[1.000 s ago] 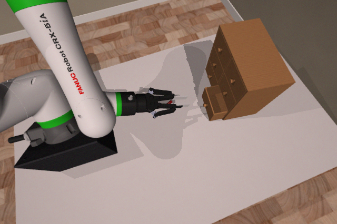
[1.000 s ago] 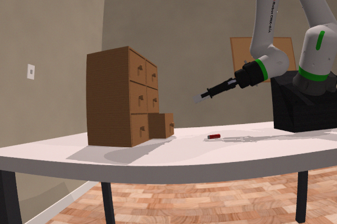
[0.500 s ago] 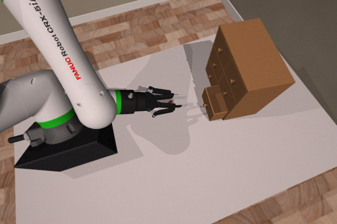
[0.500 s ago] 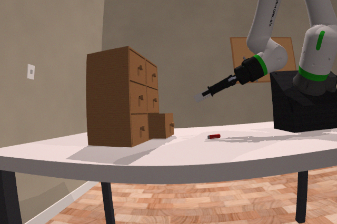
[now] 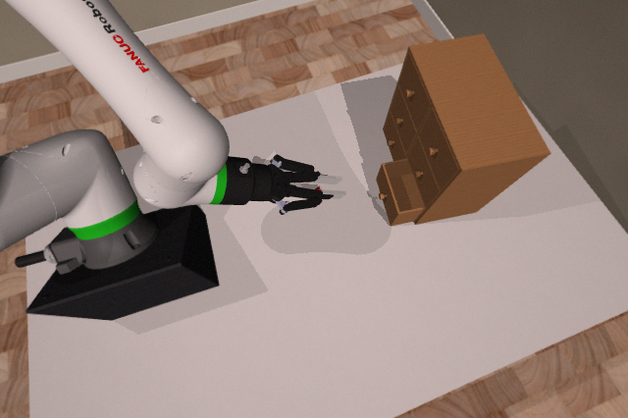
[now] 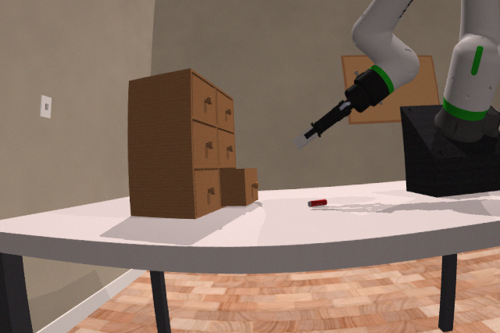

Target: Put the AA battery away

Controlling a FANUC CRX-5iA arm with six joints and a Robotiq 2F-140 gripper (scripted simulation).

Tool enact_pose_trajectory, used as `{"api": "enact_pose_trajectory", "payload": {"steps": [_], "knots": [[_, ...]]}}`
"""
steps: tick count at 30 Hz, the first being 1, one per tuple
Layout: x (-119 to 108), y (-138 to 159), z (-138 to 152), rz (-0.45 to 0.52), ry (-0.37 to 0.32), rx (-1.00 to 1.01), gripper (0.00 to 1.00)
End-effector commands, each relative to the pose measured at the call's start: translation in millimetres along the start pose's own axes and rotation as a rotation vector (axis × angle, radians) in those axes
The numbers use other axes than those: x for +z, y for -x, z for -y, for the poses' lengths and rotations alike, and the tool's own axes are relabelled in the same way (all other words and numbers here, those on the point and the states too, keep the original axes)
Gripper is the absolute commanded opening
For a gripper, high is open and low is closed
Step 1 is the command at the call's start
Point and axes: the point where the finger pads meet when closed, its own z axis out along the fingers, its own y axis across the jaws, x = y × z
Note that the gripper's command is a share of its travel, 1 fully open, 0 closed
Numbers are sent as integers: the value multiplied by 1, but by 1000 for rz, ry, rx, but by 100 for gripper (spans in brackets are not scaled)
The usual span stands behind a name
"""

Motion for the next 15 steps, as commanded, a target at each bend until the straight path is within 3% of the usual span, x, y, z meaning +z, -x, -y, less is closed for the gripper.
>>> {"api": "enact_pose_trajectory", "payload": {"steps": [1,9,15], "knots": [[-10,6,3,-68,-10,-1,20],[-31,10,2,-251,-10,-1,20],[-55,15,2,-462,-10,1,20]]}}
